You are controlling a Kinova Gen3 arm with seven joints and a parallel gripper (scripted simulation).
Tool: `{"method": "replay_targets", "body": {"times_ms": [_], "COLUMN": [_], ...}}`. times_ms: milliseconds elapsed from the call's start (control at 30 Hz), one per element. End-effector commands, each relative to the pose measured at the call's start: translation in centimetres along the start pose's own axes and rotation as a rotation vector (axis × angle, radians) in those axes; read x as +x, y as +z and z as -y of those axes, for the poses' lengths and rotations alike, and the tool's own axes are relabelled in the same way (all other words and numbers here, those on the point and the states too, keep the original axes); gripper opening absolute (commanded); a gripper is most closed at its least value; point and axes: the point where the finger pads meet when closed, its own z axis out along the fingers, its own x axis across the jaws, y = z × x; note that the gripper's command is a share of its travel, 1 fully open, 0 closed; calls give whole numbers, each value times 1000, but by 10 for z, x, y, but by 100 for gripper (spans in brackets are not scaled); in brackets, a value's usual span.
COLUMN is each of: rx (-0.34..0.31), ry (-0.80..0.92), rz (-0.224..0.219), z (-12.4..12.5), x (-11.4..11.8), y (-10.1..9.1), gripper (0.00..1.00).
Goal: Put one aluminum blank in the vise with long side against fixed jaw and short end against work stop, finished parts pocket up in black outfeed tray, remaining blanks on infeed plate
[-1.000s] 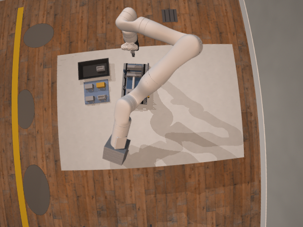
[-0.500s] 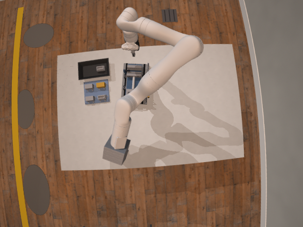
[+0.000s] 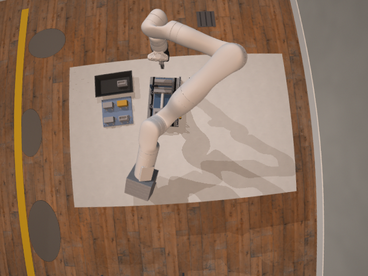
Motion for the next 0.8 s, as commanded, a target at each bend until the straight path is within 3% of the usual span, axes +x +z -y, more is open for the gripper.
{"method": "replay_targets", "body": {"times_ms": [0,767], "rx": [-1,0], "ry": [0,17], "rz": [0,1], "z": [0,2], "x": [0,6], "y": [0,-1], "gripper": [0,0]}}
